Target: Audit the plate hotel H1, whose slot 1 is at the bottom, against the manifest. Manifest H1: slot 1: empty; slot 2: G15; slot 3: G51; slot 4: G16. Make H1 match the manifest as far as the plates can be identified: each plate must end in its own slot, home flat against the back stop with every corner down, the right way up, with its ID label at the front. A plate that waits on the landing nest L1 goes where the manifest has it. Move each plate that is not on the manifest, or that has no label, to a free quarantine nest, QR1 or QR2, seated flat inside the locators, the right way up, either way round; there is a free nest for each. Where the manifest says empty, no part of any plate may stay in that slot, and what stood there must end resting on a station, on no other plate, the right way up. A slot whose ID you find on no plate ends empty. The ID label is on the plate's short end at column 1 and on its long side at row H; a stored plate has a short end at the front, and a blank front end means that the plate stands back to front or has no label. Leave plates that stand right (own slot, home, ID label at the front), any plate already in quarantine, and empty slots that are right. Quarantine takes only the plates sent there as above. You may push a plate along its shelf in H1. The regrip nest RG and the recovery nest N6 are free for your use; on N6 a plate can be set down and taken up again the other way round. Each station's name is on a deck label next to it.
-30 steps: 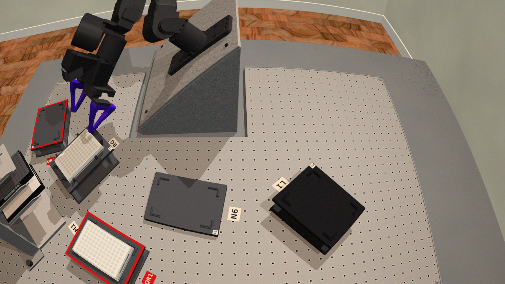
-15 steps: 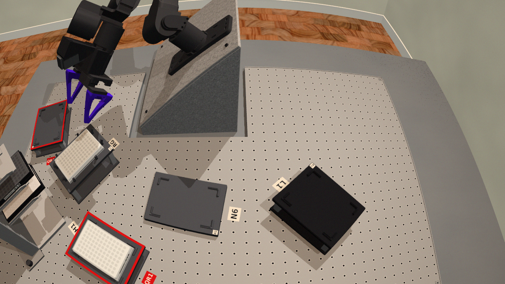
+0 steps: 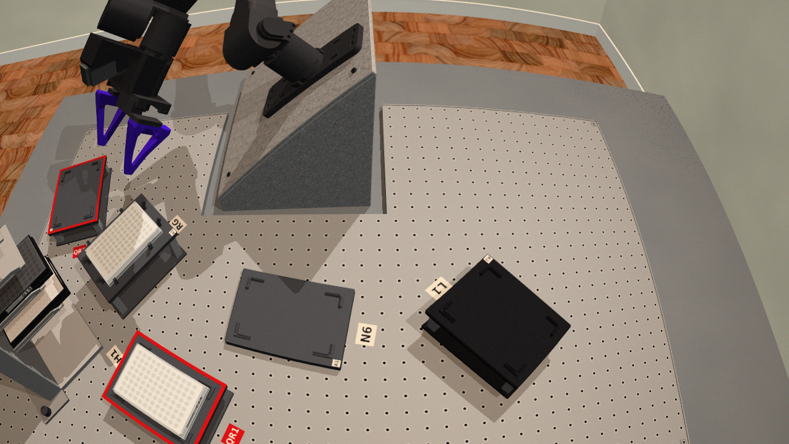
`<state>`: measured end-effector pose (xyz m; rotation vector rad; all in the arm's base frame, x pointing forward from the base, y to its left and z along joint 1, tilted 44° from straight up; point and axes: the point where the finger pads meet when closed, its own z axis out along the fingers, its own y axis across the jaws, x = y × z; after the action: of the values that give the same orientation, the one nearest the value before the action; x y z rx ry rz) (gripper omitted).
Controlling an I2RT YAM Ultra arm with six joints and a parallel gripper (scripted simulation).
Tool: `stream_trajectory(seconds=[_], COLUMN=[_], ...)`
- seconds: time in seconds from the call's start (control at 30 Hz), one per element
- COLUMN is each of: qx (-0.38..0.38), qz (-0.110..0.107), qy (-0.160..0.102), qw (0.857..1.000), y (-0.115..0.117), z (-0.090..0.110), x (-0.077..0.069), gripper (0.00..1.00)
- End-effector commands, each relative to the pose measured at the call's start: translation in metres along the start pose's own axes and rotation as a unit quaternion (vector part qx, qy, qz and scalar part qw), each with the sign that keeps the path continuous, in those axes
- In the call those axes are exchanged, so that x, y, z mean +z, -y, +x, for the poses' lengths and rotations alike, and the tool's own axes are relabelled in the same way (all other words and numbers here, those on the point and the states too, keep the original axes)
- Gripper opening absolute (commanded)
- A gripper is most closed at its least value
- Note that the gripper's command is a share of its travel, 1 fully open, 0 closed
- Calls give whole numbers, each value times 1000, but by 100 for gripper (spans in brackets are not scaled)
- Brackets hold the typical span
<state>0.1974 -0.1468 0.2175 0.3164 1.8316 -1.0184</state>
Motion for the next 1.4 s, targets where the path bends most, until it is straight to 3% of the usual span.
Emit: stream_trajectory(seconds=[0.0, 0.37, 0.57, 1.0, 1.07, 1.37], qx=[-3, -3, -3, -132, -132, -219], qz=[11, 10, 10, -46, -46, -84], qy=[-15, -16, -16, -71, -71, -108], qw=[1000, 1000, 1000, 988, 988, 966], y=[4, 3, 3, -39, -39, -67], z=[3, -18, -19, -29, -29, -36], x=[-4, -24, -25, -14, -14, -6], gripper=[100, 100, 100, 100, 100, 100])
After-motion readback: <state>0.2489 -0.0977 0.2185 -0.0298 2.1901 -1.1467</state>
